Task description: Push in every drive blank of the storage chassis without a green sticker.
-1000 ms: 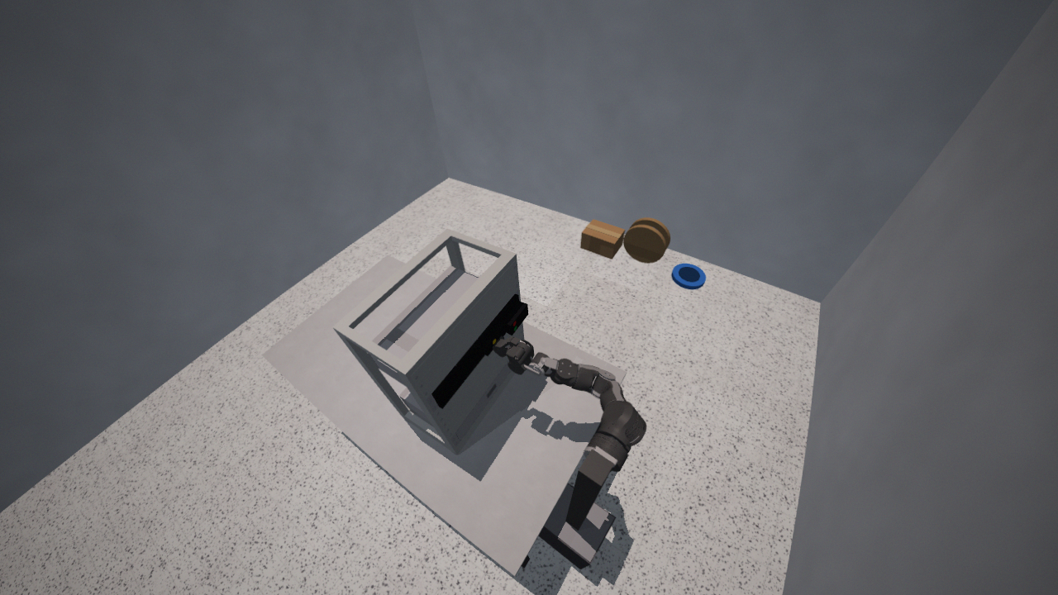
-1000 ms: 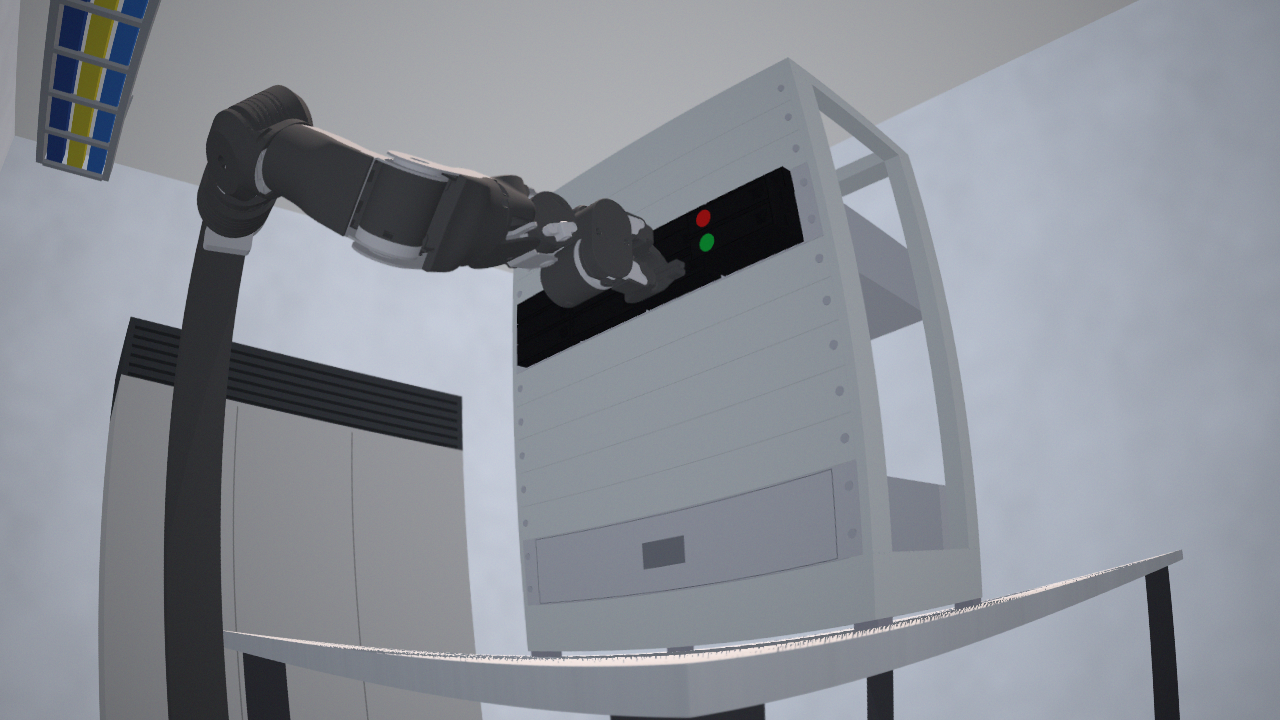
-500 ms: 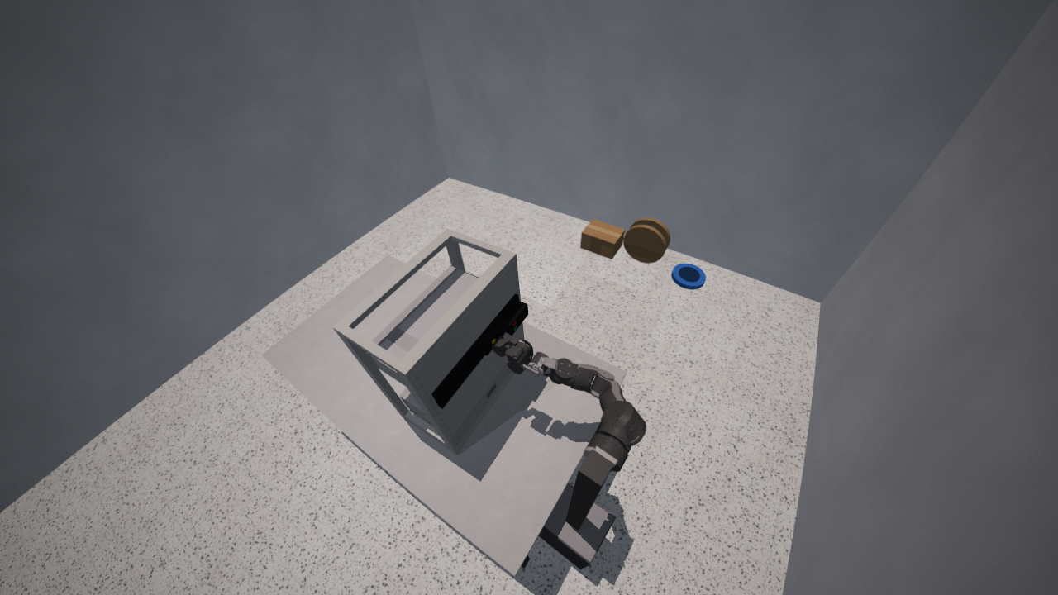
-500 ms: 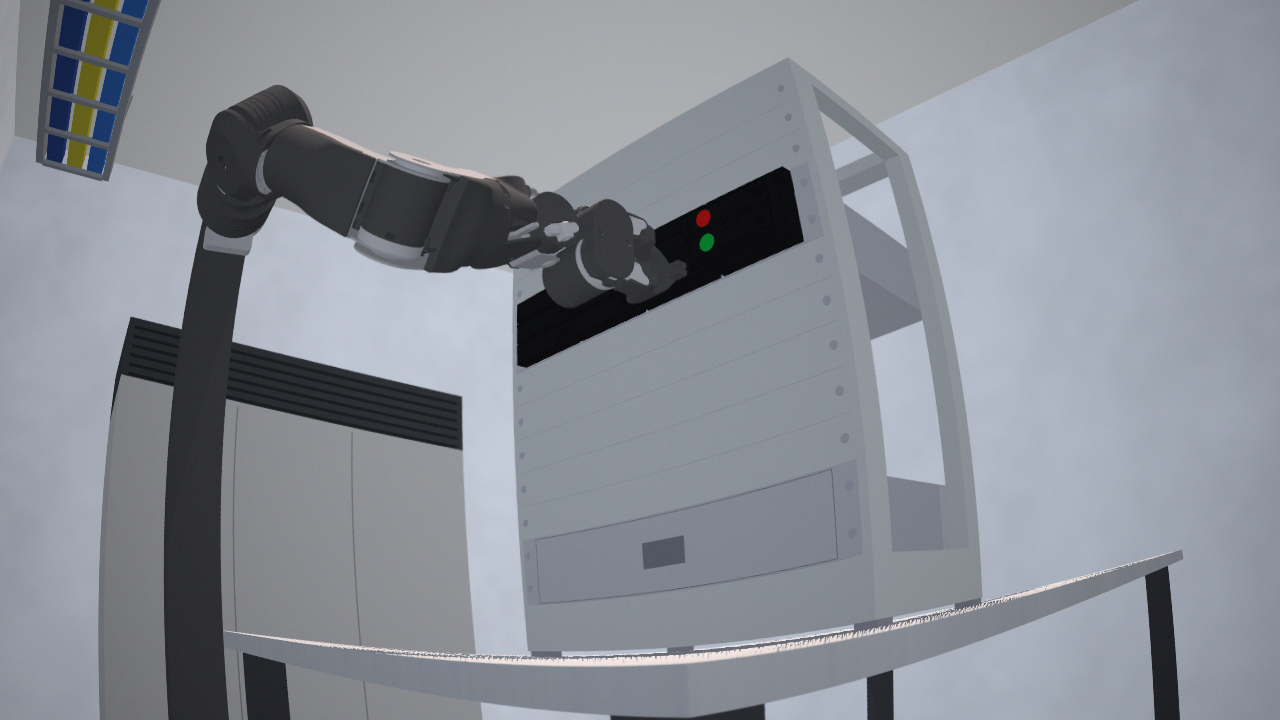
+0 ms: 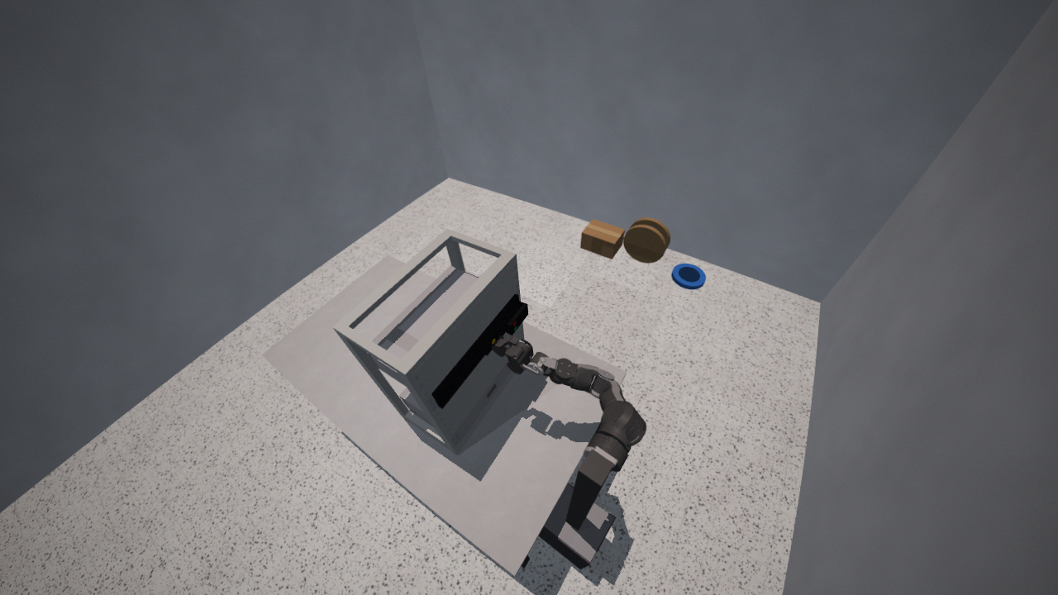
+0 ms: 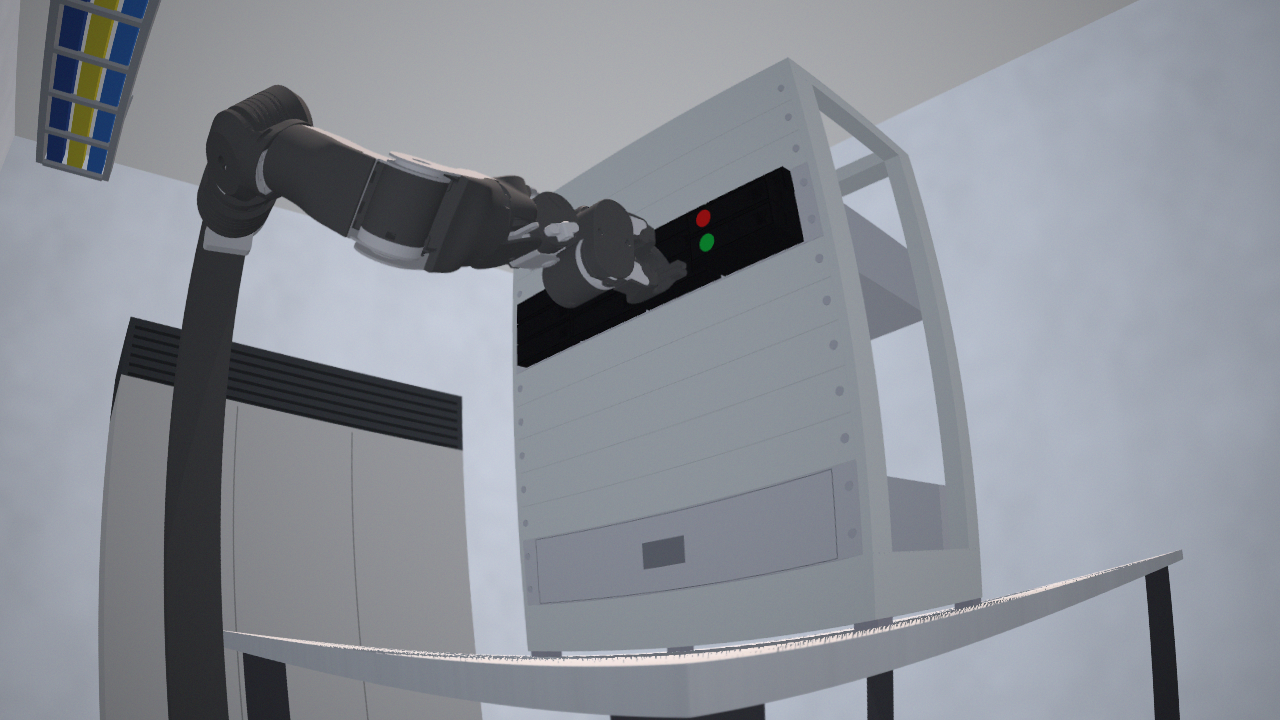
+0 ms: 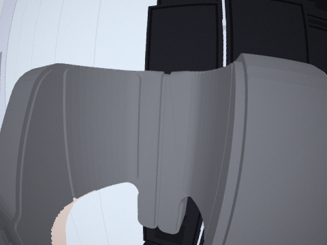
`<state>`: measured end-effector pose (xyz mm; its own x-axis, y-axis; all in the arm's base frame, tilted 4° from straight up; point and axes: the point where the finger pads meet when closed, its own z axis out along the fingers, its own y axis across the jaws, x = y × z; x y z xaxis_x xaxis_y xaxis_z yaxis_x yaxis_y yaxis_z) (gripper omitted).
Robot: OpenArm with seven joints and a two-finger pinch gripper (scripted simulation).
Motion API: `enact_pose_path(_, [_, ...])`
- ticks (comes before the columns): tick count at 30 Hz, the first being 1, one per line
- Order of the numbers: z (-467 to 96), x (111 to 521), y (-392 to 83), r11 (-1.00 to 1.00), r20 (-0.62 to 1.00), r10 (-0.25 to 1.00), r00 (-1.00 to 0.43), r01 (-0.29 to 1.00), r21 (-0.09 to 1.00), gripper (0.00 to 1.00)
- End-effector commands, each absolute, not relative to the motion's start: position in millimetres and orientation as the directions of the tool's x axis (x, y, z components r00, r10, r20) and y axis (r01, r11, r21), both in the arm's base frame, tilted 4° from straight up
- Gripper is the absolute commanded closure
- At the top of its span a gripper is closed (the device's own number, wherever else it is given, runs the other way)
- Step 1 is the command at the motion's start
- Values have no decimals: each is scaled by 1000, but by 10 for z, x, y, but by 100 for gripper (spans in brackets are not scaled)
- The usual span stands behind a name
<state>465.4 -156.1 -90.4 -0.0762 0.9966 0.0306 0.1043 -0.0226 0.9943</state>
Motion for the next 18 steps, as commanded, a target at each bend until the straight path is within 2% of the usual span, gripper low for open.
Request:
enact_pose_path(1, [-825,4672,-1500,-22,30,995,-96,82,996,100])
enact_pose_path(18, [-809,4701,-1485,-22,30,995,-97,82,996,100])
